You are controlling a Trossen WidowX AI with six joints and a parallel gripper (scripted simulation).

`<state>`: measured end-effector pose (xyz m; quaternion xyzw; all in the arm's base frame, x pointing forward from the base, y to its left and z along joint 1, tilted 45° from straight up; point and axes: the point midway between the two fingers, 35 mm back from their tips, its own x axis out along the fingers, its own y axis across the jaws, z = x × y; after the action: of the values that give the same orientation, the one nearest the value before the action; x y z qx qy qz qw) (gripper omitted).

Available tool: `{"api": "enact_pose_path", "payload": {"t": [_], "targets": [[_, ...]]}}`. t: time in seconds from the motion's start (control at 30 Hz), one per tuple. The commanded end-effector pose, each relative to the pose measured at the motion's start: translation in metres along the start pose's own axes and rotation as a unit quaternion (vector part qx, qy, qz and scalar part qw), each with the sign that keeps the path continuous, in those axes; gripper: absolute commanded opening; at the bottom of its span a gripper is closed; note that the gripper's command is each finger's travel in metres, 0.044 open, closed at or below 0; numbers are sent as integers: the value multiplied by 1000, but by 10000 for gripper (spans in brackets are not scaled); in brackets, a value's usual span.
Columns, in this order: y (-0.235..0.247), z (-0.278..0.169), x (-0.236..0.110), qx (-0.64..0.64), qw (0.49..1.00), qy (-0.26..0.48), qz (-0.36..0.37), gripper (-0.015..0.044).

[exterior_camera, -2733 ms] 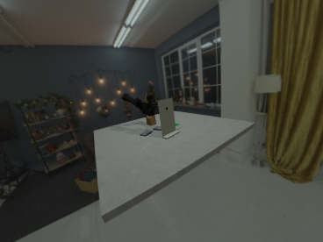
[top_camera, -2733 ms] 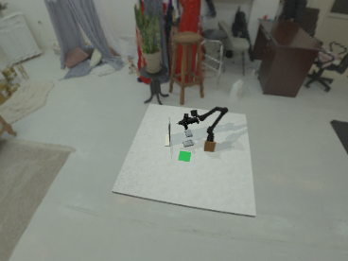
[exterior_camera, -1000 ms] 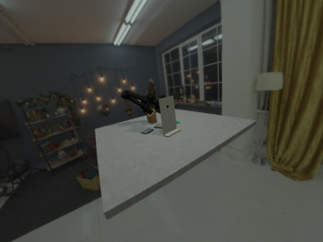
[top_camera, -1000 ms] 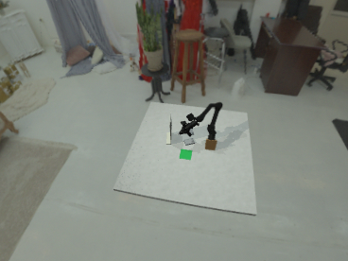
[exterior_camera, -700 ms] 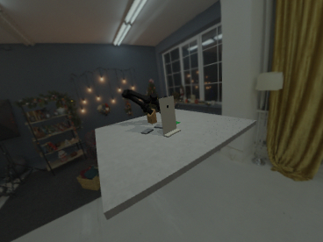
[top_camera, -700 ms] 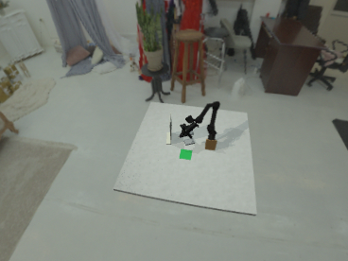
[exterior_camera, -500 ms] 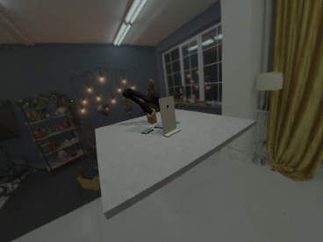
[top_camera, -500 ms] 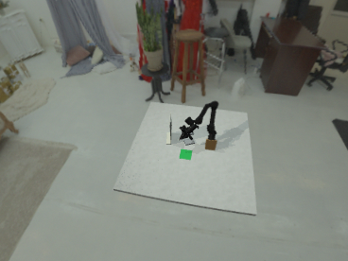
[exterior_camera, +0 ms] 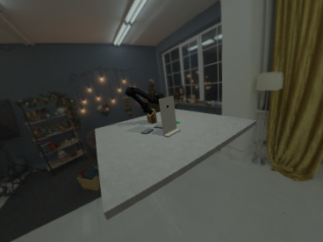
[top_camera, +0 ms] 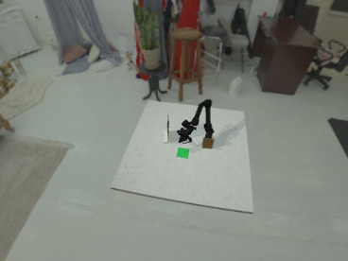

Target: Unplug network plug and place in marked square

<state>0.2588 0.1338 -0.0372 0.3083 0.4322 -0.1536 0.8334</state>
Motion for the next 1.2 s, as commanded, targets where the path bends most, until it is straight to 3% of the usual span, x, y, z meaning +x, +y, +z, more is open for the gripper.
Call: {"api": "enact_pose_path", "payload": {"t": [0.0, 1.17], "targets": [[-4, -5, 5, -1, 1000, -9, -14, 0], [-62, -39, 33, -47, 988, -98, -112, 0]]}}
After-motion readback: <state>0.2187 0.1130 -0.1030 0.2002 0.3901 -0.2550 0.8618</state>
